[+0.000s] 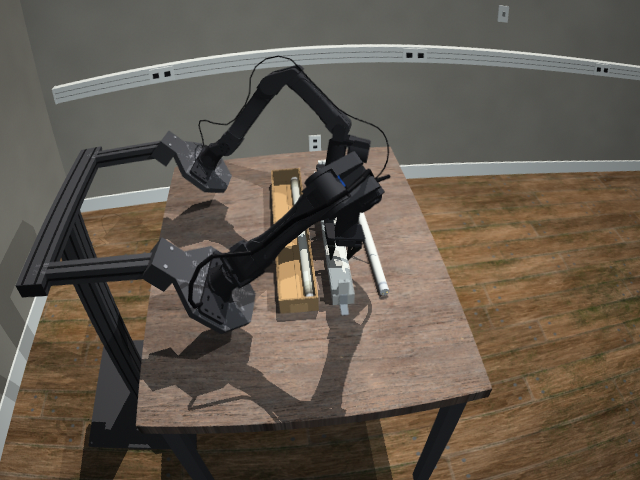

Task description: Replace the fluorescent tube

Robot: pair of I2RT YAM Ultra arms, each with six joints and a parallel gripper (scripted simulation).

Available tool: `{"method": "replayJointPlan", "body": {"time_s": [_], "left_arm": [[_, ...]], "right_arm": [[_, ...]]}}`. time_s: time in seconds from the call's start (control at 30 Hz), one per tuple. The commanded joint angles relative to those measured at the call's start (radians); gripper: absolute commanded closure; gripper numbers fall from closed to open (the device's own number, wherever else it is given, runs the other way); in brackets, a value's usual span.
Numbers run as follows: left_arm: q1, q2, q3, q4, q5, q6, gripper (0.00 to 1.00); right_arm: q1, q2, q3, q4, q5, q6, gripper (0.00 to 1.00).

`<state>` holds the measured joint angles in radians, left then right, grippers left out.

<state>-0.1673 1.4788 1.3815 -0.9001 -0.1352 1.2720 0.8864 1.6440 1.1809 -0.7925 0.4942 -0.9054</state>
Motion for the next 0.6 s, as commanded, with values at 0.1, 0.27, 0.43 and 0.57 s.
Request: {"method": "replayJointPlan", "body": {"time_s": [0.1, 0.27, 0.43, 0.57], "left_arm": [[0.032, 0.091, 0.193, -0.144, 0.044, 0.040, 0.51], [0.073, 0.205, 0.396, -0.240, 0.069, 0.066, 0.51], [0.105, 0.308, 0.579, -0.321, 0.089, 0.086, 0.51], [0.115, 0.341, 0.638, -0.346, 0.094, 0.092, 0.51]], "right_arm": [[-0.041, 0.053, 0.169, -0.127, -0.048, -0.088, 0.51], [-0.101, 0.121, 0.337, -0.210, -0.069, -0.152, 0.51], [-0.151, 0.184, 0.489, -0.279, -0.087, -0.201, 0.51], [-0.167, 0.204, 0.538, -0.302, -0.092, -0.214, 0.51]]}}
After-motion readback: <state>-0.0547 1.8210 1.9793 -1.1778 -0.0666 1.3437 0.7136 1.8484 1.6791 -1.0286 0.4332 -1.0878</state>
